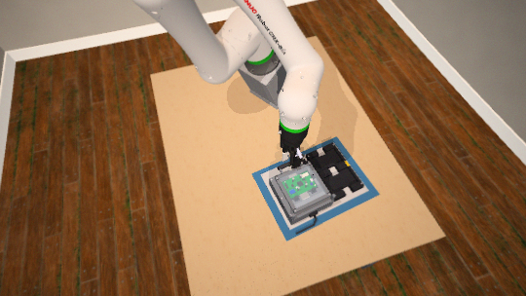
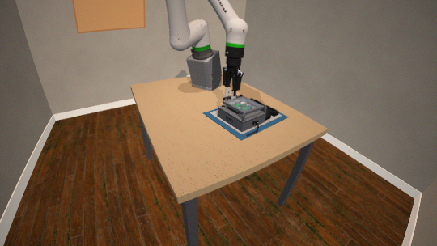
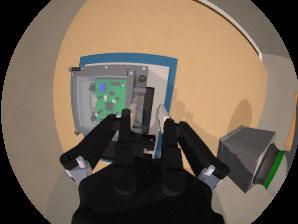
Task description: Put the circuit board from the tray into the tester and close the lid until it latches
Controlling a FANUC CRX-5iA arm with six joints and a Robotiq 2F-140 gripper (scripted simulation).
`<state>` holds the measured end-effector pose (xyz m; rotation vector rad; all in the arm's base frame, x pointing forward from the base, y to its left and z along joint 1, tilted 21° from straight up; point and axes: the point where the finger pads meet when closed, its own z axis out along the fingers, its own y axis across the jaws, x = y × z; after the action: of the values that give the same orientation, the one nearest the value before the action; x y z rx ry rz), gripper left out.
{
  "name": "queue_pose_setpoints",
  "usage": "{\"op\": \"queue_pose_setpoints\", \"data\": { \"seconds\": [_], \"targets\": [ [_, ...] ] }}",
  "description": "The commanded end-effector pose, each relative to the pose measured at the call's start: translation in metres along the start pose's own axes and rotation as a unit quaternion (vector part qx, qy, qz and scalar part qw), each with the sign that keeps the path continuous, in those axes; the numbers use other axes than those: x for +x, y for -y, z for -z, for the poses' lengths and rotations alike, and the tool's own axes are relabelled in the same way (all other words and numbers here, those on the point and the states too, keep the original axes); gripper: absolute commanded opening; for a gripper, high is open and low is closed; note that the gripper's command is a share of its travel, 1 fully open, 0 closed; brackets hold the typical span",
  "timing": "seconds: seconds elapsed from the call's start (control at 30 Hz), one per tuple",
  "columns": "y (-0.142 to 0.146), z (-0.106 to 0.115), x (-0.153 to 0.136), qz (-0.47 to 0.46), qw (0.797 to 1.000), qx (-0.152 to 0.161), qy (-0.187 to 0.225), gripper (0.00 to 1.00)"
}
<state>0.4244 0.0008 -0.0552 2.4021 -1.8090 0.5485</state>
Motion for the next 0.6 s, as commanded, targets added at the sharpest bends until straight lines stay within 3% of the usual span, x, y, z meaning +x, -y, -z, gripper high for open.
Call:
{"op": "queue_pose_setpoints", "data": {
  "seconds": [0.0, 0.57],
  "targets": [
    [0.000, 0.000, 0.000, 0.000, 1.000, 0.000, 0.000, 0.30],
    [0.000, 0.011, 0.000, 0.000, 1.000, 0.000, 0.000, 0.30]
  ]
}}
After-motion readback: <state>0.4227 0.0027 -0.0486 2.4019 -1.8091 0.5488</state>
